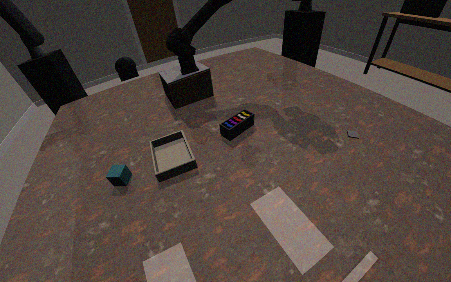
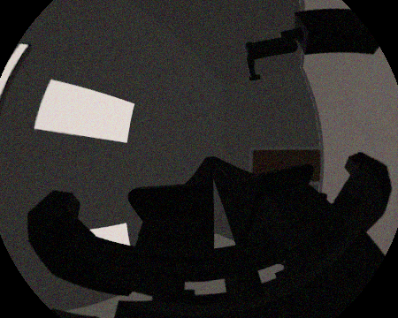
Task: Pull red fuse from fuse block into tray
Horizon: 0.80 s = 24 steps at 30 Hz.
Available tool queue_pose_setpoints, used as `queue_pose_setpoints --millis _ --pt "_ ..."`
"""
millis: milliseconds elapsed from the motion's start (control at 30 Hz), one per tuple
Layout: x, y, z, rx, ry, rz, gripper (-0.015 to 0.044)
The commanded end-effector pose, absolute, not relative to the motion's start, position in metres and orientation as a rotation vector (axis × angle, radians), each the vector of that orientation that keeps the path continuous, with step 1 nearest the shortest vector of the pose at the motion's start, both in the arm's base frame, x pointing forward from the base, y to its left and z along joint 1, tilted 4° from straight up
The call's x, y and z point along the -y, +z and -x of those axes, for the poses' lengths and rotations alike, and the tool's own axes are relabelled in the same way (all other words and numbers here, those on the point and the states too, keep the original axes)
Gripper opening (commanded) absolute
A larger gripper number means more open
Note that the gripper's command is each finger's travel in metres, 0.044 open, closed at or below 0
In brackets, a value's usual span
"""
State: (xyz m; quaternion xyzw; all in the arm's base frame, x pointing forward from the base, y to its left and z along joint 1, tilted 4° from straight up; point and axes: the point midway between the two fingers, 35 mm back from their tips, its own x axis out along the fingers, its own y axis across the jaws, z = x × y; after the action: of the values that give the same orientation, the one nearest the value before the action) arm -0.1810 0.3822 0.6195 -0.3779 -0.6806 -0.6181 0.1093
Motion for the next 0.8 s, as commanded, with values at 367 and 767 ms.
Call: queue_pose_setpoints --millis 367,767 --pt "-0.278 0.677 0.186 1.769 -1.743 0.994 0.0063" --pt "-0.131 0.726 0.145 1.457 -1.574 0.837 0.0063"
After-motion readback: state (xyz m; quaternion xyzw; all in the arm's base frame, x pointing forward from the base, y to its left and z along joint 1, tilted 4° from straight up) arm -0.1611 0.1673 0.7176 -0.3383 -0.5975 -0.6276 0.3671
